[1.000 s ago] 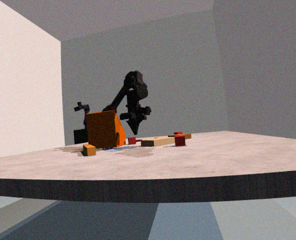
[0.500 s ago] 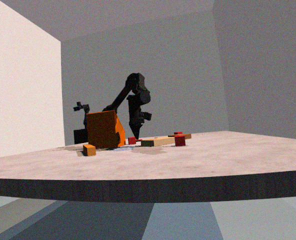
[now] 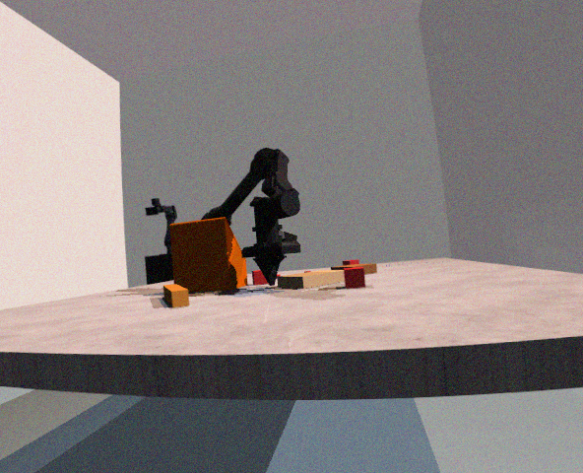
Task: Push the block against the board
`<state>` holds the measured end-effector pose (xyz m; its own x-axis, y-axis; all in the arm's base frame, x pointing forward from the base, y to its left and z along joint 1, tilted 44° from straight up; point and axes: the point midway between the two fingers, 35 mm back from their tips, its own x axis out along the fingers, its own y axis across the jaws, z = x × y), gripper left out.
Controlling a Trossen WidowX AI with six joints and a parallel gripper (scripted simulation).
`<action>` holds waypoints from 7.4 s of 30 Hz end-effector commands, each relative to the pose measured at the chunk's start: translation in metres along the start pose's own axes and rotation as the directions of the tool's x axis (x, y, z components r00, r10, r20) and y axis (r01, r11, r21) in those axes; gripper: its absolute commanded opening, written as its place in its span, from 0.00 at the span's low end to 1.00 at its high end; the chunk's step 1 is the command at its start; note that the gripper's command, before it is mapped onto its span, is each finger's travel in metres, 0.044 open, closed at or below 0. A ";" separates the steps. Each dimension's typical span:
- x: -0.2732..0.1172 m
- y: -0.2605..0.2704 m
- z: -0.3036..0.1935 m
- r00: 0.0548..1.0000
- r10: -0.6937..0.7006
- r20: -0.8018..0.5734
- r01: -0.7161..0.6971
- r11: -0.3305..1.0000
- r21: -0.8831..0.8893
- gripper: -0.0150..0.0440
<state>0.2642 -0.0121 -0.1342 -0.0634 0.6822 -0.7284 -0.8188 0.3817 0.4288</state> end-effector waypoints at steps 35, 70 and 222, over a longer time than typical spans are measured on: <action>0.003 0.000 0.023 1.000 0.002 0.003 -0.002 0.999 -0.051 0.25; 0.003 -0.001 0.051 1.000 0.002 0.004 -0.001 0.999 -0.051 0.25; 0.002 -0.103 0.151 1.000 0.002 0.011 -0.011 -0.004 1.000 0.25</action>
<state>0.4336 0.0425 -0.1047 -0.0675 0.6874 -0.7231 0.5758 0.6187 0.5344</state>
